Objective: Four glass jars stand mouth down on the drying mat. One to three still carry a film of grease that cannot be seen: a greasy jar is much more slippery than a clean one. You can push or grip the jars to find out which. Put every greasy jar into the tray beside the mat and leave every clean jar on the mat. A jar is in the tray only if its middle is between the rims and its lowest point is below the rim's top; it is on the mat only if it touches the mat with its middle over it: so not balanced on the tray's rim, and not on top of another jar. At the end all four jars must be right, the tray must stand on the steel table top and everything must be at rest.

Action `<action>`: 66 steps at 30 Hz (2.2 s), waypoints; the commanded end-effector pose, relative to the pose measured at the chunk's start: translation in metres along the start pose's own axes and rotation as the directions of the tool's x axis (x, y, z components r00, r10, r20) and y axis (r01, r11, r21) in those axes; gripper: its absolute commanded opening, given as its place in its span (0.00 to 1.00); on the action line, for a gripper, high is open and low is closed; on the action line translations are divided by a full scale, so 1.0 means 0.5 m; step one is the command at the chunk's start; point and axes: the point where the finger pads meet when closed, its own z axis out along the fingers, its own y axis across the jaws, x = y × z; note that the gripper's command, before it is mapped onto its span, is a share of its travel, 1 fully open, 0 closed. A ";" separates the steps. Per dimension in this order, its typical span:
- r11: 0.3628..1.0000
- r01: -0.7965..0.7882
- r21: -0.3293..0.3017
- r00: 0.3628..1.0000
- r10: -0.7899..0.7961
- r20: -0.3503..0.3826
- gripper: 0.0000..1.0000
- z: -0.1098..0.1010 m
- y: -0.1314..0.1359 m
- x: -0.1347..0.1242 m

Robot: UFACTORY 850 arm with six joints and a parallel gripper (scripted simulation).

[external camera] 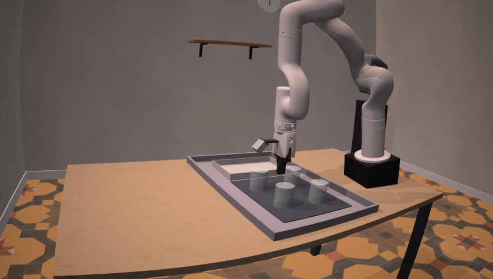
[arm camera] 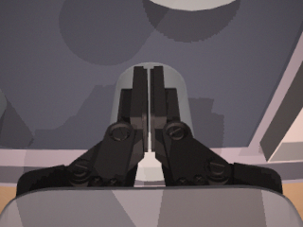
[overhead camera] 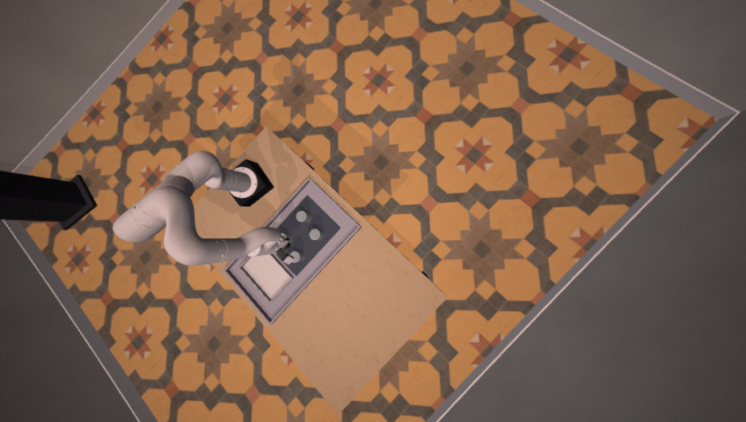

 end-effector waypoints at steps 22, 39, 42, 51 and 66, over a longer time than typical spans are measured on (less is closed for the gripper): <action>1.000 0.000 -0.001 1.000 0.000 -0.001 0.00 -0.001 0.000 -0.004; 1.000 0.000 -0.001 1.000 0.000 -0.001 0.00 -0.001 0.000 -0.008; 1.000 0.000 -0.001 1.000 0.000 -0.001 0.00 -0.001 0.000 -0.009; 1.000 0.000 -0.001 1.000 0.000 -0.001 0.00 -0.001 0.000 -0.011; 1.000 0.000 -0.001 1.000 0.000 -0.001 0.00 -0.001 0.000 -0.014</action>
